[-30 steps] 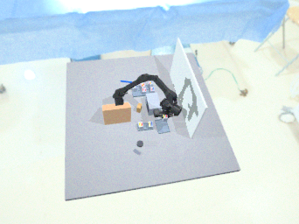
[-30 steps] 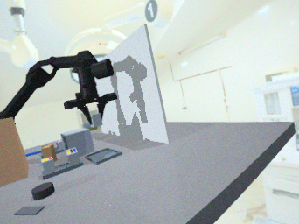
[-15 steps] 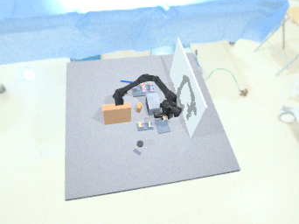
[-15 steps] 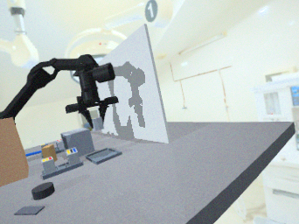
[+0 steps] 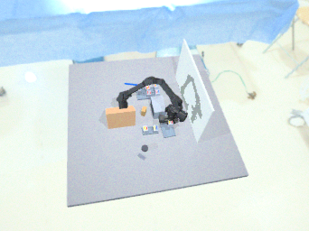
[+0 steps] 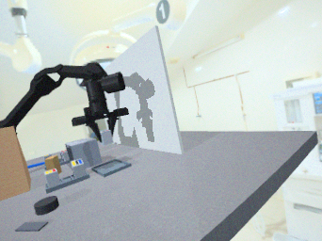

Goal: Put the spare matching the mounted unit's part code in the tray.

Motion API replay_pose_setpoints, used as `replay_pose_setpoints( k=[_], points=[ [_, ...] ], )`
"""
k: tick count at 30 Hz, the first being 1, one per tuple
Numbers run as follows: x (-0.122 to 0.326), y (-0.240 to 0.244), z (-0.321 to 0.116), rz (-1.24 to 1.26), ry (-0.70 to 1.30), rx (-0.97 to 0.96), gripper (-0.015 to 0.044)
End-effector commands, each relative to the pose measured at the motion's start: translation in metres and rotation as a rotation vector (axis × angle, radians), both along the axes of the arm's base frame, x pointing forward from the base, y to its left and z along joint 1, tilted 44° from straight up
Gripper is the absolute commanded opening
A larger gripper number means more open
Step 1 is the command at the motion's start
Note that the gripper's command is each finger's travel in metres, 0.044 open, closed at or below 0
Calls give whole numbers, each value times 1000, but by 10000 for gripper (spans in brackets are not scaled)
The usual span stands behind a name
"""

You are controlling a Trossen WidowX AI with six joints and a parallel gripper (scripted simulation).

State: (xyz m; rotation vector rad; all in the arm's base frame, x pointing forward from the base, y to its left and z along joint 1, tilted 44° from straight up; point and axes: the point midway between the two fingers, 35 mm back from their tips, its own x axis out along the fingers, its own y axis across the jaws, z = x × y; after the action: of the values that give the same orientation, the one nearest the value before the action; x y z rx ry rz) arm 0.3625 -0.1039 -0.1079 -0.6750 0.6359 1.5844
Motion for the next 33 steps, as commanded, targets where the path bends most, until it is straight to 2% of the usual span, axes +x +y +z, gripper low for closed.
replay_pose_setpoints(
  k=[1,33],
  points=[
    [0,3,-3,-6,0,3,0],
    [-3,24,-26,-5,-1,5,0]
  ],
)
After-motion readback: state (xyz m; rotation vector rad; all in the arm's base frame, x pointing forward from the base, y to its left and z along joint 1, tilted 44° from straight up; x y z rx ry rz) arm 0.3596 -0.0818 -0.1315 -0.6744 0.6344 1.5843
